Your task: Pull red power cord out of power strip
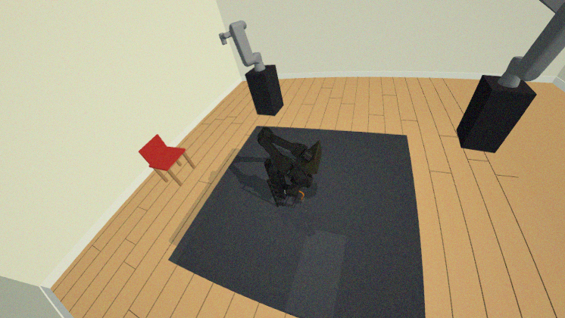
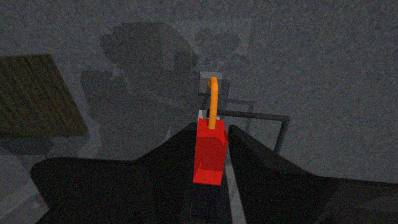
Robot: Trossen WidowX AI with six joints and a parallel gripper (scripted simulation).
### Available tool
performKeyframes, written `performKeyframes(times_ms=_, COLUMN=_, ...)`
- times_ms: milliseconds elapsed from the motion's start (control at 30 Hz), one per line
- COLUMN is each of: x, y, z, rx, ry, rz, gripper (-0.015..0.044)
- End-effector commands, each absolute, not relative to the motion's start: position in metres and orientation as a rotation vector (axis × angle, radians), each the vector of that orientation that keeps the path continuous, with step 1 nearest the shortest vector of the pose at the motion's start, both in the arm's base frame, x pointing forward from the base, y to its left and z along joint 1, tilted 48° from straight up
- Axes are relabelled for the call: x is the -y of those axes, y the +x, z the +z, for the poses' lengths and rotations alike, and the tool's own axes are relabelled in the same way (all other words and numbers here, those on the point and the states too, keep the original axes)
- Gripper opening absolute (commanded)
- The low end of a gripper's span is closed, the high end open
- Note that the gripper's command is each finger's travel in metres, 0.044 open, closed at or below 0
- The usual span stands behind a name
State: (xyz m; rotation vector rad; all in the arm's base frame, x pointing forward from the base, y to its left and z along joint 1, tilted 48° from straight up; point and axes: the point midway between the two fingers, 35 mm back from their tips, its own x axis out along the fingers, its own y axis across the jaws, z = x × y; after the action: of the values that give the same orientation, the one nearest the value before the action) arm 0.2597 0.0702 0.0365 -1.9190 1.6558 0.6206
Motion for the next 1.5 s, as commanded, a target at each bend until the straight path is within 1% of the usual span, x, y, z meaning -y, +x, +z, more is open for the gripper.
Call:
performKeyframes(times_ms=0, x=-0.091, y=0.26, z=0.025, rx=-1.618, ry=-1.89, rz=0.654, gripper=0.0)
performKeyframes(times_ms=300, x=-0.103, y=0.258, z=0.016, rx=-1.618, ry=-1.891, rz=0.654, gripper=0.0)
performKeyframes(times_ms=433, x=-0.093, y=0.259, z=0.02, rx=-1.62, ry=-1.895, rz=0.651, gripper=0.0105)
performKeyframes(times_ms=733, x=-0.093, y=0.259, z=0.02, rx=-1.62, ry=-1.895, rz=0.651, gripper=0.0341)
performKeyframes(times_ms=867, x=-0.109, y=0.259, z=0.009, rx=-1.619, ry=-1.893, rz=0.653, gripper=0.044)
performKeyframes(times_ms=1033, x=-0.143, y=0.256, z=-0.016, rx=-1.618, ry=-1.892, rz=0.653, gripper=0.044)
performKeyframes(times_ms=1467, x=-0.143, y=0.256, z=-0.016, rx=-1.618, ry=-1.892, rz=0.653, gripper=0.044)
